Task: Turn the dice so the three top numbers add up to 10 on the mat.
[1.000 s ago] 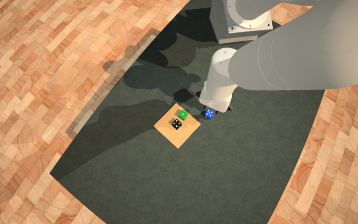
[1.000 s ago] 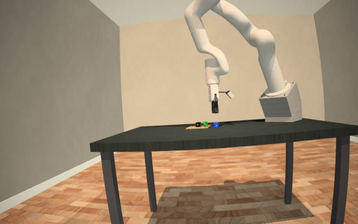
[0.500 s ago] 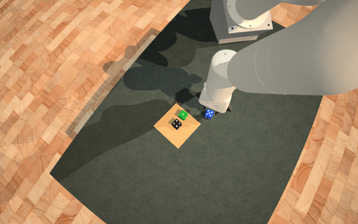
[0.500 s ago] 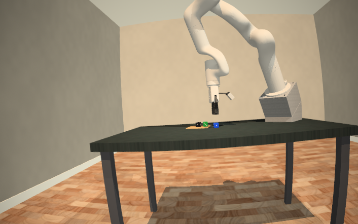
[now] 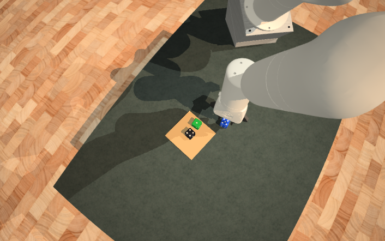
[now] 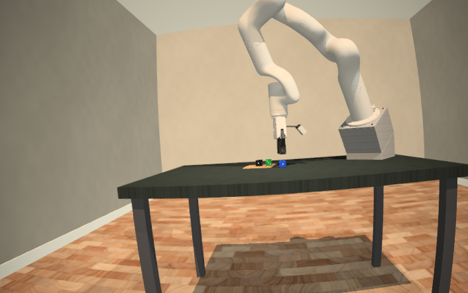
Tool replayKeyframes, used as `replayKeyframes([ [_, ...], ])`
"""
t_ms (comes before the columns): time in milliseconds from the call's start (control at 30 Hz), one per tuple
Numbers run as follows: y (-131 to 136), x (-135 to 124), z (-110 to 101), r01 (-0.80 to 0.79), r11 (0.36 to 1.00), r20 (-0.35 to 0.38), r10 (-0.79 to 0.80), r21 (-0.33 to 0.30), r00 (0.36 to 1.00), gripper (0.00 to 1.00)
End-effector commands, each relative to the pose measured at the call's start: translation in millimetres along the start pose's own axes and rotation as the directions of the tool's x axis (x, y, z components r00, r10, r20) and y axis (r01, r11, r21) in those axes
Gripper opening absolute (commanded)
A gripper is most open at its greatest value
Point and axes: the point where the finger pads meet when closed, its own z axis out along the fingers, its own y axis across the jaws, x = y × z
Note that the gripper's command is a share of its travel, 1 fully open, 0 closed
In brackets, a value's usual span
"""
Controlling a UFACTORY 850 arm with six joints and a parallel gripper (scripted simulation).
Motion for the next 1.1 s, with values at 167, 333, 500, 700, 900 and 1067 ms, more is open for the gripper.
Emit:
replayKeyframes([
  [167, 0, 0, 11, 0.0, 1.0, 0.001, 0.0, 0.0, 1.0, 0.47],
  [333, 0, 0, 17, 0.0, 1.0, 0.001, 0.0, 0.0, 1.0, 0.47],
  [500, 0, 0, 21, 0.0, 1.0, 0.001, 0.0, 0.0, 1.0, 0.47],
  [700, 0, 0, 23, 0.0, 1.0, 0.001, 0.0, 0.0, 1.0, 0.47],
  [900, 0, 0, 24, 0.0, 1.0, 0.001, 0.0, 0.0, 1.0, 0.47],
  [1067, 0, 0, 24, 0.0, 1.0, 0.001, 0.0, 0.0, 1.0, 0.47],
])
